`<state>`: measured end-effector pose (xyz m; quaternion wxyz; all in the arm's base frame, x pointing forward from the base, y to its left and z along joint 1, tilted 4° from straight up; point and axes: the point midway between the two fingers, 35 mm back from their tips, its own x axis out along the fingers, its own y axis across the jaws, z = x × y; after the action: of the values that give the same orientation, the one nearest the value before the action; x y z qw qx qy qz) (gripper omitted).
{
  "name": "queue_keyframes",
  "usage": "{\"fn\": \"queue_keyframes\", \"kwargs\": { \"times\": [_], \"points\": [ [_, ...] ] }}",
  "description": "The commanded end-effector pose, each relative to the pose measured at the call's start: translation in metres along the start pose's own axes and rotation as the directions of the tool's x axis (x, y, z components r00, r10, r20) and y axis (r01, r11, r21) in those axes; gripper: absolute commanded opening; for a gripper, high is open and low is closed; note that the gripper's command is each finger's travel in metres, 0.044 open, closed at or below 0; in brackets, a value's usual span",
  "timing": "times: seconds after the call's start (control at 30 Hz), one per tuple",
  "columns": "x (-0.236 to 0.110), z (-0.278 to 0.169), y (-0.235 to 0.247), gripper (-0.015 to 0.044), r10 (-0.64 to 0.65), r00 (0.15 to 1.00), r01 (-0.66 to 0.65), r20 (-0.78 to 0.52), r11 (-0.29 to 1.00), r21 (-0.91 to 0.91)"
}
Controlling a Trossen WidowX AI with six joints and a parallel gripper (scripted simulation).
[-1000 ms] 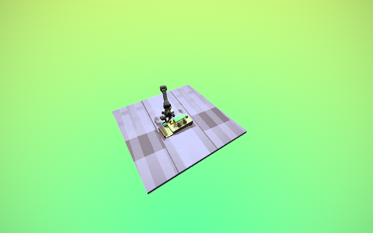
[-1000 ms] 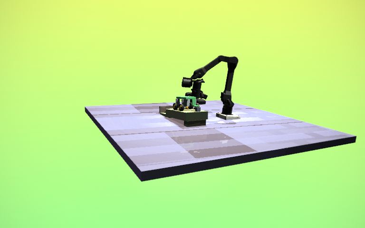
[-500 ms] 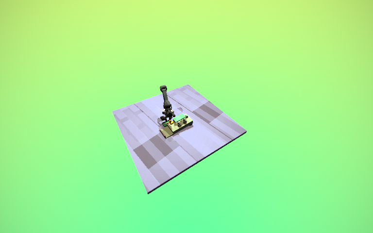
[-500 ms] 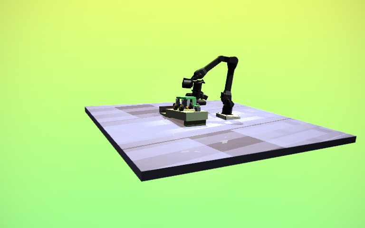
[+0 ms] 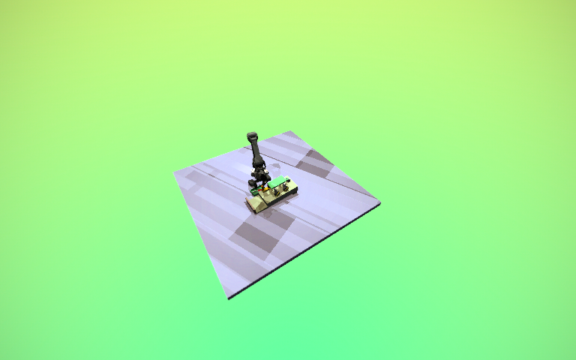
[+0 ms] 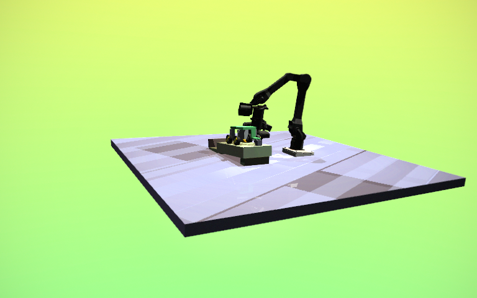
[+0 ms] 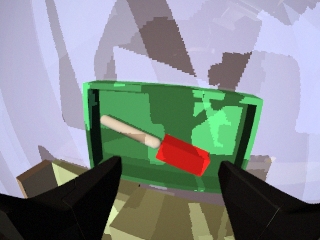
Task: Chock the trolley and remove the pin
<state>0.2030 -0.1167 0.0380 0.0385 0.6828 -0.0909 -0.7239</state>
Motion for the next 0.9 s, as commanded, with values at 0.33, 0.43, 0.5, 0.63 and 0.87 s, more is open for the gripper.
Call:
{"fn": "queue_keyframes", "kwargs": {
  "times": [0.33, 0.43, 0.5, 0.63, 0.87],
  "points": [
    [-0.02, 0.002, 0.002, 0.0392, 0.003, 1.0, -0.003, 0.005, 1.0, 0.003],
    [-0.03, 0.003, 0.003, 0.044, 0.003, 1.0, -0.003, 0.005, 1.0, 0.004],
    [-0.033, 0.004, 0.003, 0.044, 0.003, 1.0, -0.003, 0.006, 1.0, 0.004],
    [-0.046, 0.004, 0.005, 0.044, 0.003, 1.0, -0.003, 0.006, 1.0, 0.004],
    [-0.066, 0.006, 0.008, 0.044, 0.003, 1.0, -0.003, 0.006, 1.0, 0.004]
  ]
}}
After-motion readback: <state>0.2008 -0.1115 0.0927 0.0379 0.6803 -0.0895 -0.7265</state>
